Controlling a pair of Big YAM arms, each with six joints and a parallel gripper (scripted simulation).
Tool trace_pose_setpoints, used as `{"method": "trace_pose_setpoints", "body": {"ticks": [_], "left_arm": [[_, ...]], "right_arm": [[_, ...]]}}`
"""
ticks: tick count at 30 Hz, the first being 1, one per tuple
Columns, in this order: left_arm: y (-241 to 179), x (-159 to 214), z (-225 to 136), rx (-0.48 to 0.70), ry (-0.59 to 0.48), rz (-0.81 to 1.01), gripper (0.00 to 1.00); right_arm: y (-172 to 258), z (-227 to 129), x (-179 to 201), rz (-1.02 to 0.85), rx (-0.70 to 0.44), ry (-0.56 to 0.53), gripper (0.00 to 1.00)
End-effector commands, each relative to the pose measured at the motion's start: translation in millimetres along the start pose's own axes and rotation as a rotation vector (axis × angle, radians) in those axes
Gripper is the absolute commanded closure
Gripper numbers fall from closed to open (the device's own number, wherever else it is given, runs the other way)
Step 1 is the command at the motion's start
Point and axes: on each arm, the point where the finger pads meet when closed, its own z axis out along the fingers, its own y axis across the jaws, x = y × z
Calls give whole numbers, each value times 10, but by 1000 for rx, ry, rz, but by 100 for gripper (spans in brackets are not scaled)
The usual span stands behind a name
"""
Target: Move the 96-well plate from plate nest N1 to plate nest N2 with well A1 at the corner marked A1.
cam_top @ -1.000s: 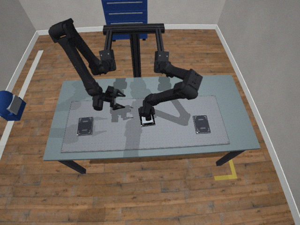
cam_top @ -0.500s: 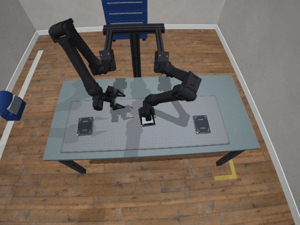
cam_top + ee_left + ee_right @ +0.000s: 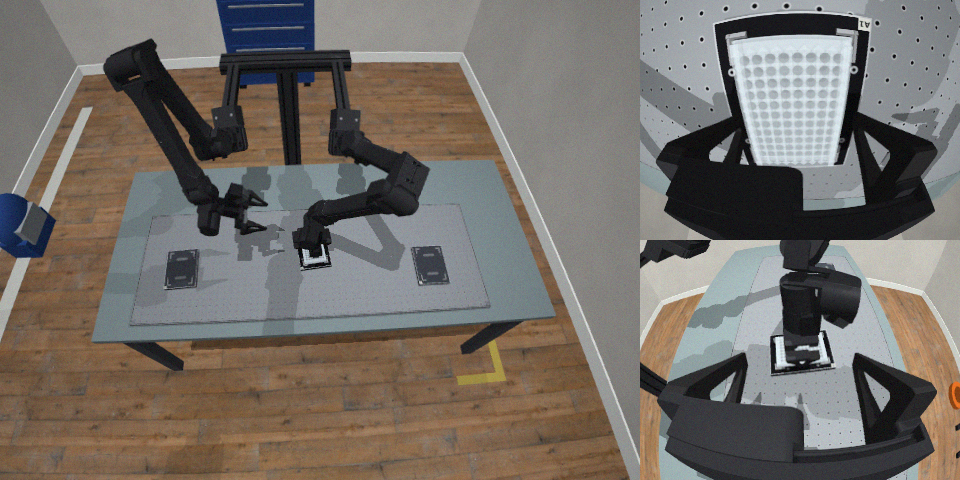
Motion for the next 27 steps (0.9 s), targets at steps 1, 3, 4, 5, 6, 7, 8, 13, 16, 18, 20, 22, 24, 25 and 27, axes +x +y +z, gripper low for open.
{"method": "trace_pose_setpoints", "body": {"ticks": [1, 3, 4, 5, 6, 7, 8, 13, 16, 18, 20, 22, 24, 25, 27], "left_arm": [[1, 98, -140, 7, 7, 7, 0], [3, 107, -169, 6, 8, 8, 0], [3, 109, -185, 6, 8, 8, 0], [4, 110, -207, 6, 8, 8, 0], [5, 112, -235, 6, 8, 8, 0], [6, 114, -261, 6, 8, 8, 0], [7, 116, -281, 6, 8, 8, 0], [112, 114, -308, -2, 12, 9, 0], [83, 124, -457, 6, 7, 8, 0], [92, 129, -597, 6, 6, 8, 0], [94, 120, -705, 7, 7, 9, 0], [120, 123, -776, 9, 15, 50, 0], [217, 113, -793, 7, 36, 122, 0], [279, 108, -796, 10, 51, 165, 0], [395, 104, -808, 27, 84, 257, 0]], "right_arm": [[-51, -7, -21, -23, 8, -5, 0], [-51, -7, -21, -23, 8, -5, 0], [-51, -7, -21, -23, 8, -5, 0], [-51, -7, -21, -23, 8, -5, 0], [-51, -7, -21, -23, 8, -5, 0], [-51, -7, -21, -23, 8, -5, 0], [-51, -7, -21, -23, 8, -5, 0], [-51, -7, -21, -23, 8, -5, 0], [-51, -7, -21, -23, 8, -5, 0], [-51, -7, -21, -23, 8, -5, 0], [-51, -7, -21, -23, 8, -5, 0], [-51, -7, -21, -23, 8, -5, 0], [-51, -7, -21, -23, 8, -5, 0], [-51, -7, -21, -23, 8, -5, 0], [-51, -7, -21, -23, 8, -5, 0]]}}
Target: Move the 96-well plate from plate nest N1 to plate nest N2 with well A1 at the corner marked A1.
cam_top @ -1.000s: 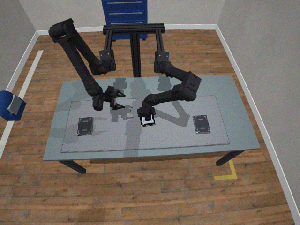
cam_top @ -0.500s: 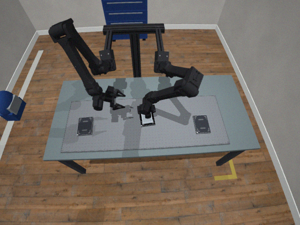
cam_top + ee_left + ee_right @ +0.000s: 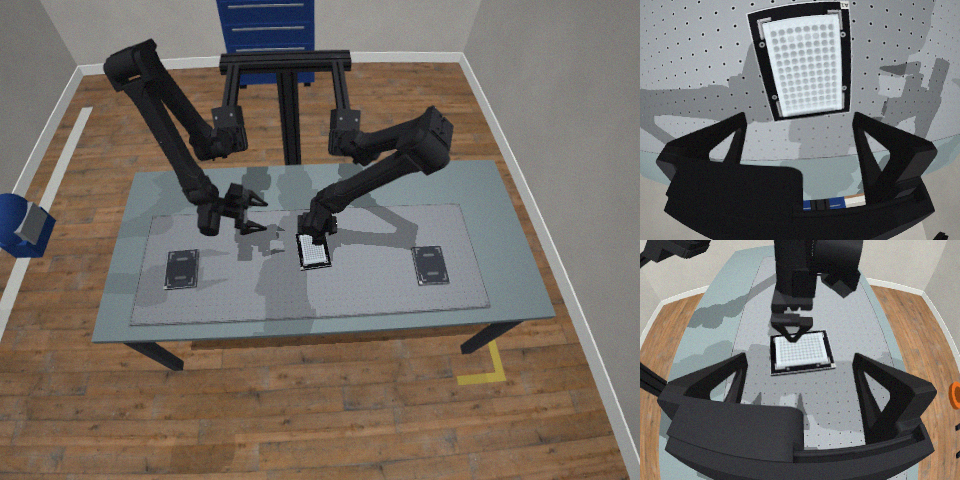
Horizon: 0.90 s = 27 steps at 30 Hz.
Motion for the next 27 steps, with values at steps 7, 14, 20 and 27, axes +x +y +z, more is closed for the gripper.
{"method": "trace_pose_setpoints", "body": {"ticks": [7, 14, 20, 27], "left_arm": [[433, 73, -135, 87, 105, 355, 0], [712, 189, -395, 297, 116, 579, 0], [816, 231, -583, 400, 65, 682, 0], [922, 311, -972, 540, -111, 889, 0]], "right_arm": [[-180, 118, -29, 156, 2, -7, 0], [-497, 613, 66, 499, 7, 76, 0], [-615, 900, 167, 645, 40, 161, 0], [-689, 1417, 390, 956, 167, 359, 0]]}}
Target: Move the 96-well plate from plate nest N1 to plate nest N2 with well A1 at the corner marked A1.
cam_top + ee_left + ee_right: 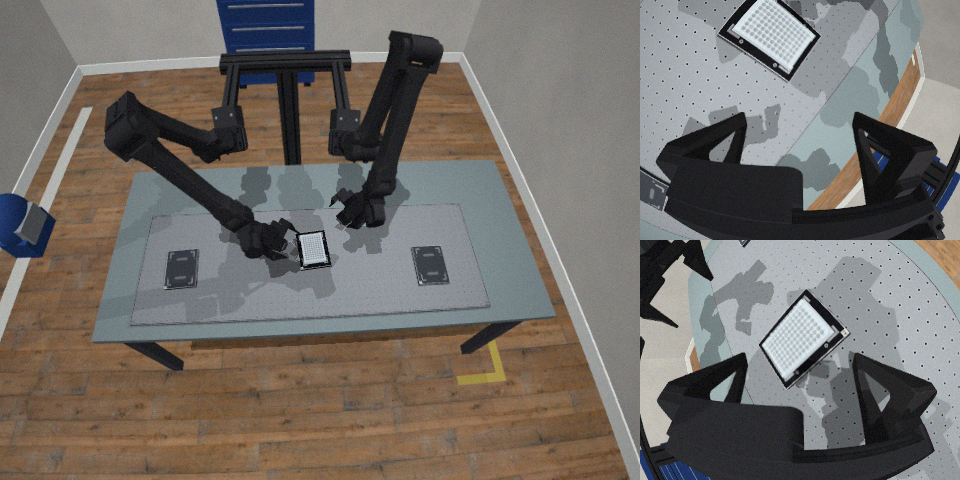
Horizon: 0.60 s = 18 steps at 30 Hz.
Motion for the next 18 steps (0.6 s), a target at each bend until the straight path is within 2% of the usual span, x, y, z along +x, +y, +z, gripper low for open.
{"method": "trace_pose_setpoints", "body": {"ticks": [1, 8, 11, 18], "left_arm": [[-49, 52, -241, 34, -67, 218, 0], [-205, 0, -554, 9, -234, 408, 0], [-228, -10, -611, -5, -261, 454, 0], [-371, -138, -891, -116, -414, 613, 0]], "right_arm": [[45, 286, -231, 249, 53, 16, 0], [125, 705, -135, 504, 234, 142, 0], [153, 755, -106, 540, 261, 161, 0], [389, 1062, 124, 706, 524, 265, 0]]}}
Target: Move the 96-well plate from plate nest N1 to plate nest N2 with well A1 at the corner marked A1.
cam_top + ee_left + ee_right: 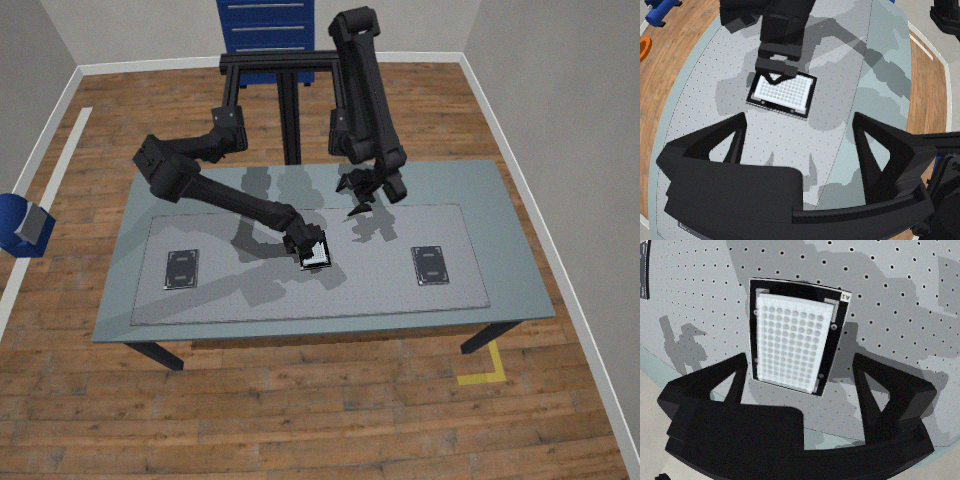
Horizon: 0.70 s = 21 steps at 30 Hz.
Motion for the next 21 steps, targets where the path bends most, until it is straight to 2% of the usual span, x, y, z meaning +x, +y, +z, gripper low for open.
{"method": "trace_pose_setpoints", "body": {"ticks": [1, 4, 7, 21], "left_arm": [[-50, -63, -142, -40, -55, 164, 0], [-60, -143, -203, -88, -97, 205, 0], [-57, -172, -223, -106, -112, 199, 0], [-58, -181, -221, -105, -117, 187, 0]], "right_arm": [[332, 38, 118, 144, 45, 40, 0], [371, 75, 203, 152, 137, 30, 0], [372, 98, 233, 141, 183, 19, 0], [224, 299, 235, 126, 214, 17, 0]]}}
